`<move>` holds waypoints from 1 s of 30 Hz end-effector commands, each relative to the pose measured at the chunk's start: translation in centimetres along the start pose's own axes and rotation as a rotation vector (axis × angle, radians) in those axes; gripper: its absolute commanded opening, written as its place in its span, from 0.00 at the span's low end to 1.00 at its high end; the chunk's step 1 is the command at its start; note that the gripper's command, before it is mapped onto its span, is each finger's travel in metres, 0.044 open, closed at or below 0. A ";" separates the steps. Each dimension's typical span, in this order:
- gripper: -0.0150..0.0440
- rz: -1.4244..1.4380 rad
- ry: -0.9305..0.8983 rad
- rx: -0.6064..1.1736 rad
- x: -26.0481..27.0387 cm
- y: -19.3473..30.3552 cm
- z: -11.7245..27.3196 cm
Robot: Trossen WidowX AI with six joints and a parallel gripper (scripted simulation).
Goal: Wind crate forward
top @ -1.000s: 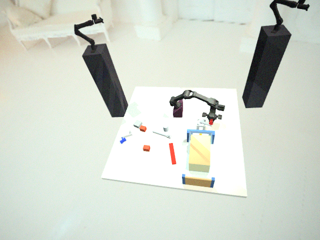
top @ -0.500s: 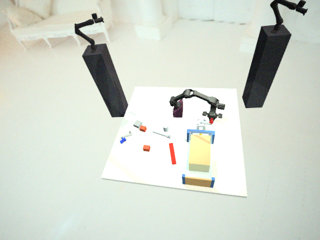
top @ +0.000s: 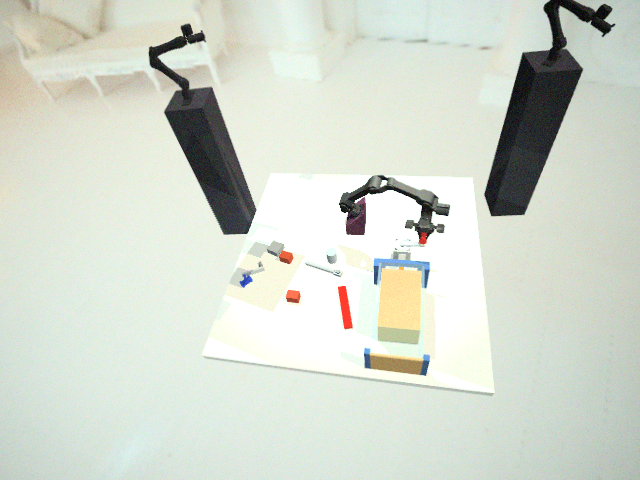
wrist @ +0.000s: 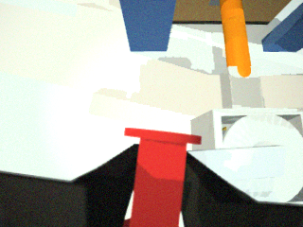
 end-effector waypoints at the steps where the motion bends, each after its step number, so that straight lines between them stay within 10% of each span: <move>1: 0.25 0.021 0.001 0.020 -0.2 1.6 0.5; 30: 0.25 0.024 0.001 0.022 -1.7 4.7 2.0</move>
Point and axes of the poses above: the point midway between the two fingers, 35 mm back from their tips, its own z axis back along the fingers, its own x axis across the jaws, y = z × x, the point moved 3 cm from there along z, back along the fingers, and after that the axes turned 6 degrees about z, right-handed, at the moved point
